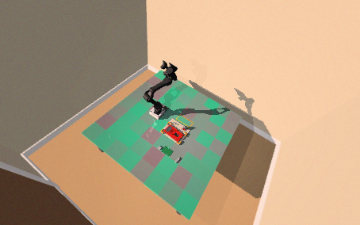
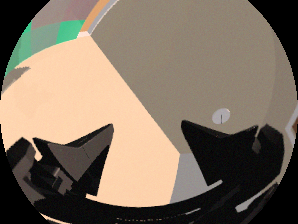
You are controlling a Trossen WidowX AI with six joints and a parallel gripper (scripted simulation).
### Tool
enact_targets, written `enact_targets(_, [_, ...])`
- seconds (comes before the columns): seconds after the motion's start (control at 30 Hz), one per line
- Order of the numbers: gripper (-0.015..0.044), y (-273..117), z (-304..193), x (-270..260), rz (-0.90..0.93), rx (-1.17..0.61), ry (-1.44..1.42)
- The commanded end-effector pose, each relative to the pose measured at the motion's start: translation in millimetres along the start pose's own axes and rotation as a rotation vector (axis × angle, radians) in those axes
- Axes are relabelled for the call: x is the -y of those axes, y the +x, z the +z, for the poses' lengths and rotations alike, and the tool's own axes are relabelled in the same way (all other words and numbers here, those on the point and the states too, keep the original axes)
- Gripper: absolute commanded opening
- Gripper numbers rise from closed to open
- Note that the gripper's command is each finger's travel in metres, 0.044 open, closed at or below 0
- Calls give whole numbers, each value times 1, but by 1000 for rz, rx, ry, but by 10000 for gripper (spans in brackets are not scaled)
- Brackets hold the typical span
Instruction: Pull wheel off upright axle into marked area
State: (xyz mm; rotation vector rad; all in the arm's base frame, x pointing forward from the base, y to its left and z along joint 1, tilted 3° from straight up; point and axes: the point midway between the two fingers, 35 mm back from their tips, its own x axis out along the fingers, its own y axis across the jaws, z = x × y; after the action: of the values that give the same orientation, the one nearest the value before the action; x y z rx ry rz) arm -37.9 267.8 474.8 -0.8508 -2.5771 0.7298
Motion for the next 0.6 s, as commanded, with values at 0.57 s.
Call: enact_targets(0.57, [300,-63,-49,-129,349,-401,732])
